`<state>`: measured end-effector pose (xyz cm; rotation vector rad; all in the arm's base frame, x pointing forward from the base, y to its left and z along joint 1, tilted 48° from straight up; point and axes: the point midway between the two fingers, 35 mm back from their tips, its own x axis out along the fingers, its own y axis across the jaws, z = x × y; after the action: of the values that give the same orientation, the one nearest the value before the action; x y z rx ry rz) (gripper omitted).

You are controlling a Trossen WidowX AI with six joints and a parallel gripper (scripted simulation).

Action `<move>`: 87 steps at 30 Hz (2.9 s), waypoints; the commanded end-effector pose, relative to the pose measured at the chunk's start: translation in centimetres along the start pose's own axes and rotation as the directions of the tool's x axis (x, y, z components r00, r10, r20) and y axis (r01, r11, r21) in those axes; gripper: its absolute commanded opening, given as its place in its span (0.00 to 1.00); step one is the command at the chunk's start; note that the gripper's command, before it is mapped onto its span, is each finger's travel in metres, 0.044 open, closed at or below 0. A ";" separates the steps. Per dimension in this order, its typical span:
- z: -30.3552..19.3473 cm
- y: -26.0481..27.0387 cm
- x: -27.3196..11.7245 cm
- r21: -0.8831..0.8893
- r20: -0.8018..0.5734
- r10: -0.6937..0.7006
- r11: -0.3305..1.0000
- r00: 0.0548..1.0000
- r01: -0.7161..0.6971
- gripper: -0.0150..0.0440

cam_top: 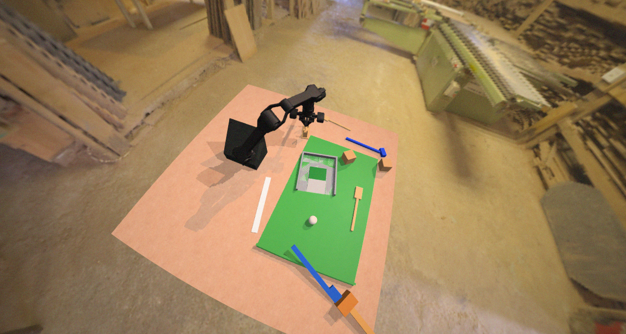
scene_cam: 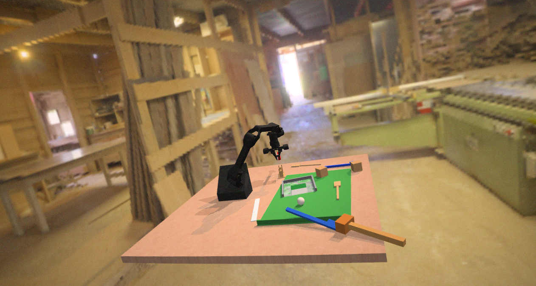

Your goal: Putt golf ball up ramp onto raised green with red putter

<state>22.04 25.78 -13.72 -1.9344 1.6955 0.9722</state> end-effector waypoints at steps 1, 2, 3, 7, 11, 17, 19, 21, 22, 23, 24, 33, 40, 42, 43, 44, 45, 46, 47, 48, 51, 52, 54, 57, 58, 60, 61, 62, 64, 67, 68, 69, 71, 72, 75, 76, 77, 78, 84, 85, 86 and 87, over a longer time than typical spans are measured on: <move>-0.1 -0.1 0.0 0.003 0.001 0.000 1.000 1.000 0.000 0.25; -0.4 -0.3 -0.2 0.012 0.004 0.000 1.000 1.000 0.000 0.25; -0.9 -0.7 -0.4 0.027 0.010 -0.001 1.000 1.000 0.001 0.25; -3.6 -2.3 -1.4 0.099 0.034 -0.005 0.995 0.999 0.002 0.25; -6.4 -3.8 -2.3 0.172 0.056 -0.011 0.985 0.998 0.001 0.25; -10.9 -5.6 -3.3 0.283 0.083 -0.021 0.959 0.996 -0.003 0.25; -12.5 -6.1 -3.5 0.319 0.091 -0.025 0.948 0.996 -0.005 0.25; -14.1 -6.5 -3.7 0.356 0.097 -0.029 0.934 0.995 -0.007 0.25; -14.9 -6.7 -3.8 0.375 0.100 -0.032 0.927 0.994 -0.008 0.25; -15.7 -6.9 -3.9 0.393 0.102 -0.034 0.920 0.994 -0.009 0.25; -16.6 -7.1 -4.0 0.411 0.104 -0.036 0.911 0.994 -0.010 0.25; -24.2 -7.8 -4.2 0.570 0.114 -0.055 0.821 0.992 -0.020 0.25; -30.2 -7.3 -4.1 0.683 0.109 -0.068 0.730 0.992 -0.025 0.25; -31.8 -7.0 -3.9 0.711 0.105 -0.069 0.703 0.992 -0.027 0.25; -32.6 -6.8 -3.8 0.725 0.103 -0.069 0.688 0.992 -0.027 0.25; -33.3 -6.6 -3.7 0.738 0.100 -0.069 0.674 0.993 -0.028 0.25; -34.1 -6.4 -3.6 0.751 0.098 -0.069 0.659 0.993 -0.028 0.25; -34.9 -6.2 -3.5 0.764 0.095 -0.070 0.644 0.993 -0.028 0.25; -35.7 -5.9 -3.4 0.777 0.093 -0.070 0.628 0.993 -0.028 0.25; -36.4 -5.7 -3.3 0.790 0.090 -0.070 0.612 0.993 -0.028 0.25; -38.7 -4.8 -3.1 0.826 0.080 -0.071 0.562 0.994 -0.027 0.25; -39.5 -4.5 -3.1 0.838 0.077 -0.071 0.545 0.994 -0.026 0.25; -41.0 -3.8 -3.0 0.861 0.070 -0.071 0.509 0.995 -0.024 0.25; -43.2 -2.6 -2.8 0.892 0.059 -0.070 0.453 0.996 -0.021 0.25; -43.9 -2.2 -2.7 0.901 0.054 -0.069 0.433 0.996 -0.019 0.25; -45.3 -1.3 -2.6 0.919 0.046 -0.067 0.395 0.997 -0.016 0.25; -46.0 -0.9 -2.6 0.927 0.041 -0.065 0.375 0.997 -0.013 0.25; -46.6 -0.4 -2.5 0.935 0.036 -0.064 0.355 0.997 -0.011 0.25; -47.9 0.6 -2.4 0.949 0.026 -0.060 0.315 0.998 -0.006 0.25; -49.7 2.2 -2.3 0.967 0.011 -0.053 0.253 0.999 0.003 0.25; -50.3 2.8 -2.3 0.973 0.006 -0.050 0.232 0.999 0.006 0.25; -50.9 3.4 -2.2 0.977 0.000 -0.047 0.212 0.999 0.010 0.25; -52.0 4.5 -2.2 0.985 -0.011 -0.041 0.170 0.999 0.018 0.25; -52.5 5.2 -2.1 0.989 -0.016 -0.037 0.149 0.999 0.022 0.25; -54.0 7.0 -2.1 0.996 -0.034 -0.025 0.086 0.999 0.036 0.25; -54.5 7.7 -2.1 0.997 -0.039 -0.020 0.065 0.999 0.041 0.25; -54.9 8.4 -2.1 0.998 -0.045 -0.015 0.044 0.999 0.046 0.25; -55.3 9.0 -2.1 0.998 -0.051 -0.010 0.022 0.999 0.051 0.25; -56.3 10.7 -2.1 0.997 -0.066 0.003 -0.029 0.998 0.066 0.25; -56.3 10.7 -1.9 0.997 -0.065 0.003 -0.029 0.998 0.066 0.25; -56.3 10.7 -1.8 0.997 -0.065 0.003 -0.029 0.998 0.065 0.25; -56.3 10.7 -1.5 0.997 -0.065 0.003 -0.030 0.998 0.065 0.25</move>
<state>25.36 -13.72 28.03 -0.8283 1.5036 -0.4960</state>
